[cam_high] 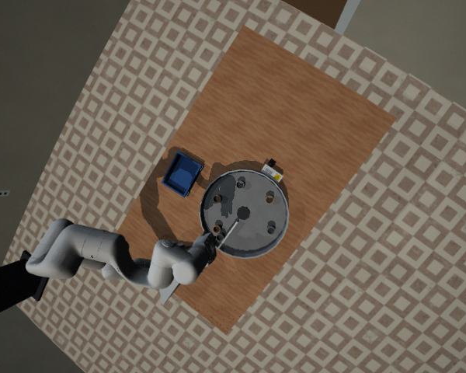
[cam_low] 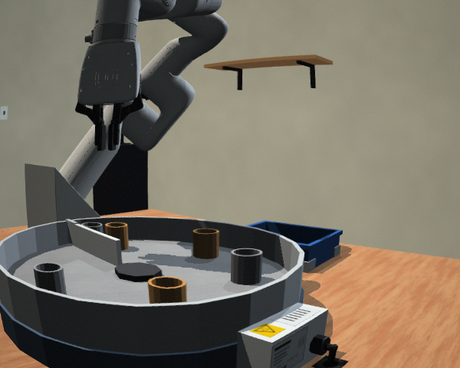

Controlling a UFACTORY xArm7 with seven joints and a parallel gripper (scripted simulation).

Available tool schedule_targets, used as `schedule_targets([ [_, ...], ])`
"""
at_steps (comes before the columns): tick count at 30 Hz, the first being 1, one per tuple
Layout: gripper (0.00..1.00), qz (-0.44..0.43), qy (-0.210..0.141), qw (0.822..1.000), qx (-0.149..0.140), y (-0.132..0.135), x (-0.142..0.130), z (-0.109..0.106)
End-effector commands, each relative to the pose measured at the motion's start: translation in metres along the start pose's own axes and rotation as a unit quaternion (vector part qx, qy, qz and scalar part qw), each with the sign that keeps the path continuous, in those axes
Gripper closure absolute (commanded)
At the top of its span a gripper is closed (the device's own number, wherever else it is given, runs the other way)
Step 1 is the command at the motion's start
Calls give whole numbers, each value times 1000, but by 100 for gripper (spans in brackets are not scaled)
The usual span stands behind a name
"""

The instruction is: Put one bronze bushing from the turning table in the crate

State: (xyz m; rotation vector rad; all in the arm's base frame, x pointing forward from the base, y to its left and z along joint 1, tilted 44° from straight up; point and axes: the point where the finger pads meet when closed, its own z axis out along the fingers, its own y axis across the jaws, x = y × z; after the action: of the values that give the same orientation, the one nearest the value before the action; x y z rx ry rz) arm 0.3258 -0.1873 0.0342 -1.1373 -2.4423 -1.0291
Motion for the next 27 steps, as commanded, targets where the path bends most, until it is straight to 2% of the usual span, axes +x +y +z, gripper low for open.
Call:
schedule_targets([
  [1, 88, 0, -2, 1000, 0, 0, -1, -2],
  [20, 88, 0, -2, 1000, 0, 0, -1, -2],
  [21, 84, 0, -2, 1000, 0, 0, -1, -2],
  [27, 84, 0, -2, 1000, 0, 0, -1, -2],
])
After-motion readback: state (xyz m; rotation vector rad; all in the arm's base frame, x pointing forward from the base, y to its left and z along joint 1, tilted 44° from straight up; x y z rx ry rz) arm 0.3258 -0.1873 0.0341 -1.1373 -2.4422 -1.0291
